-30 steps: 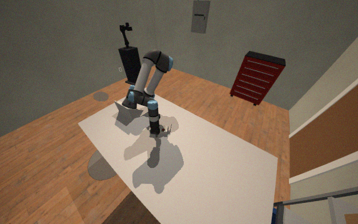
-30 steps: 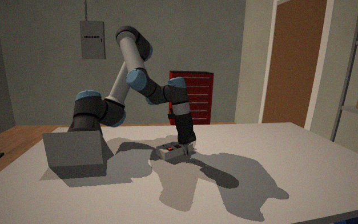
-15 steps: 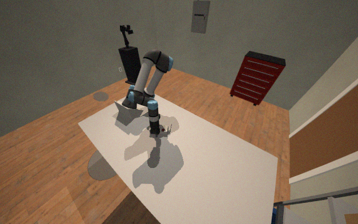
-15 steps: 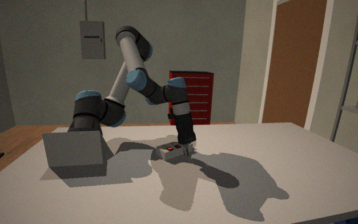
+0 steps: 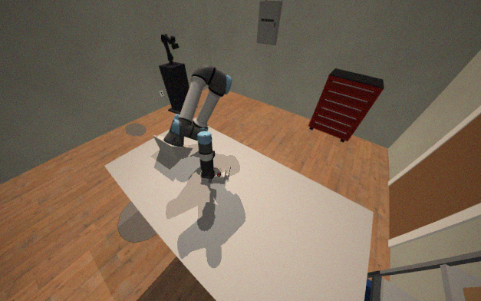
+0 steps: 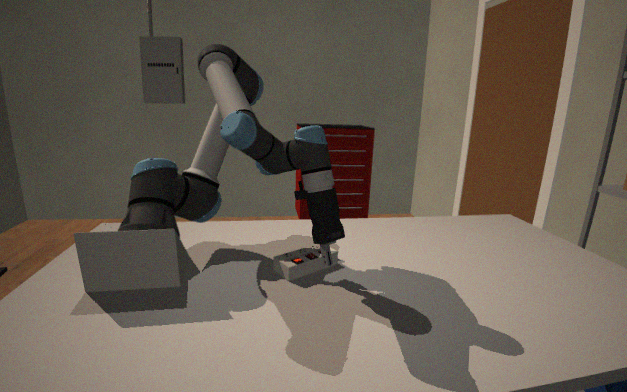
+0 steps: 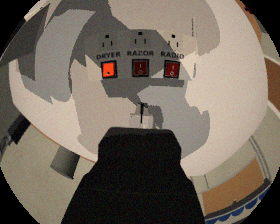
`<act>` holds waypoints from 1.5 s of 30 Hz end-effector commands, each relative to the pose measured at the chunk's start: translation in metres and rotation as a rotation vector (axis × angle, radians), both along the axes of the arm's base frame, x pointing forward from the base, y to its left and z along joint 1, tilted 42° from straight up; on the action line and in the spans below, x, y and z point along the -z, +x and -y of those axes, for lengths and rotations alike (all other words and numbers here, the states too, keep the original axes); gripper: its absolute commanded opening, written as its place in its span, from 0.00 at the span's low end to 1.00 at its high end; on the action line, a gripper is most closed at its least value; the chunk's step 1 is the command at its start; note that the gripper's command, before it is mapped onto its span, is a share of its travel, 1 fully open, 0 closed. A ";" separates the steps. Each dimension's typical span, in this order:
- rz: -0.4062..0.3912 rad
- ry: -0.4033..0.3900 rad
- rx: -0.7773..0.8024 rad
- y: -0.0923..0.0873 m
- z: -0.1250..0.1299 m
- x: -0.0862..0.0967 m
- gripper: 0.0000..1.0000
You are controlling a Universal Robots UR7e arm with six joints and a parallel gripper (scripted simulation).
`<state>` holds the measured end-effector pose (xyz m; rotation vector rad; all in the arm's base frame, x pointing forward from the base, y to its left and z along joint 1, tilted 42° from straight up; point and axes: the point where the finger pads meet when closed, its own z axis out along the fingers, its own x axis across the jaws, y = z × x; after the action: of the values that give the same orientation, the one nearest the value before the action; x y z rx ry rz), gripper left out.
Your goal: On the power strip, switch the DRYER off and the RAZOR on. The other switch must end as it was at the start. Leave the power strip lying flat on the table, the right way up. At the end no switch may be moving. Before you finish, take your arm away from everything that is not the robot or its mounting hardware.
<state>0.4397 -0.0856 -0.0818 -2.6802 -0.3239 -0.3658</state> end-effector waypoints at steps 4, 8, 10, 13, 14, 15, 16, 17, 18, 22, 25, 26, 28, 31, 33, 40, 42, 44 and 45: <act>0.002 -0.002 -0.001 -0.004 0.038 -0.043 0.00; 0.002 -0.001 -0.001 -0.005 0.043 -0.049 0.00; 0.002 -0.001 -0.001 -0.005 0.043 -0.049 0.00; 0.002 -0.001 -0.001 -0.005 0.043 -0.049 0.00; 0.002 -0.001 -0.001 -0.005 0.043 -0.049 0.00; 0.002 -0.001 -0.001 -0.005 0.043 -0.049 0.00; 0.002 -0.001 -0.001 -0.005 0.043 -0.049 0.00; 0.002 -0.001 -0.001 -0.005 0.043 -0.049 0.00; 0.002 -0.001 -0.001 -0.005 0.043 -0.049 0.00; 0.002 -0.001 -0.001 -0.005 0.043 -0.049 0.00; 0.002 -0.001 -0.001 -0.005 0.043 -0.049 0.00; 0.002 -0.001 -0.001 -0.005 0.043 -0.049 0.00; 0.002 -0.001 -0.001 -0.005 0.043 -0.049 0.00; 0.002 -0.001 -0.001 -0.005 0.043 -0.049 0.00; 0.002 -0.001 -0.001 -0.005 0.043 -0.049 0.00; 0.002 -0.001 -0.001 -0.005 0.043 -0.049 0.00; 0.002 -0.001 -0.001 -0.005 0.043 -0.049 0.00; 0.002 -0.001 -0.001 -0.005 0.043 -0.049 0.00; 0.002 -0.001 -0.001 -0.005 0.043 -0.049 0.00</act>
<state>0.4346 -0.1277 -0.0330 -2.6803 -0.3259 -0.3668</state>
